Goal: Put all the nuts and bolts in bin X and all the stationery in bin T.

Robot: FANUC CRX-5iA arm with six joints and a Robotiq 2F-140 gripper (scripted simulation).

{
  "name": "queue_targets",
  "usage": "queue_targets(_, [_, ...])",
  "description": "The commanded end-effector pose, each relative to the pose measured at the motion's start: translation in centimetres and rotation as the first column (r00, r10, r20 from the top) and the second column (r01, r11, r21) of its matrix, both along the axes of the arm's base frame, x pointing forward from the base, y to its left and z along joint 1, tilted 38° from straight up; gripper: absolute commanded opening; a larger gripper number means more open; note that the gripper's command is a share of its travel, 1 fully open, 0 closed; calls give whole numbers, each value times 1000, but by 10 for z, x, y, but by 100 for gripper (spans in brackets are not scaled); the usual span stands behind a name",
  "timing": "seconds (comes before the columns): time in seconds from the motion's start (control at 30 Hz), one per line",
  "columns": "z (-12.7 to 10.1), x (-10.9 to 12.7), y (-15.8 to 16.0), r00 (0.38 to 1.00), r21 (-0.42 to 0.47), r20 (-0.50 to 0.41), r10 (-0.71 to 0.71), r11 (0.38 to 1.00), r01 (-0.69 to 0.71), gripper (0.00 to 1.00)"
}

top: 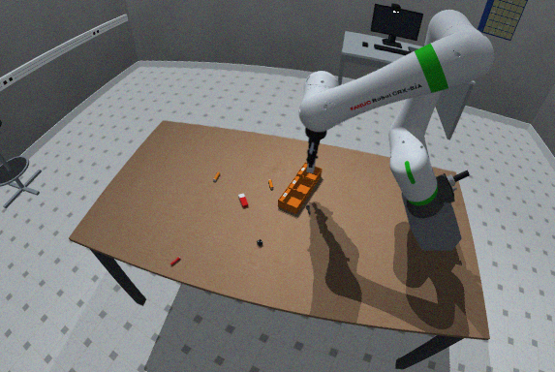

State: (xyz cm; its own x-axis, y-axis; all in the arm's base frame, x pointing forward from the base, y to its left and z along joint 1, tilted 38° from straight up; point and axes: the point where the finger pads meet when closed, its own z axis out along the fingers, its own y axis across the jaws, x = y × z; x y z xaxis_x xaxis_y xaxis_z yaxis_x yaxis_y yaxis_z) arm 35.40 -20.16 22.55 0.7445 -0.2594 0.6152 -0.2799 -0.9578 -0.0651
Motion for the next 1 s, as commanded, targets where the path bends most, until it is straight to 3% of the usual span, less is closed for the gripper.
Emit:
queue_targets(0.0, [-13, 13, -30, 997, 75, 3, 78, 994, -78, 15])
queue_targets(0.27, [-43, 22, -86, 997, 75, 3, 78, 994, -78, 15])
queue_targets(0.67, [-43, 22, -86, 997, 75, 3, 78, 994, -78, 15])
queue_targets(0.97, [-62, 36, -86, 997, 75, 3, 78, 994, -78, 15])
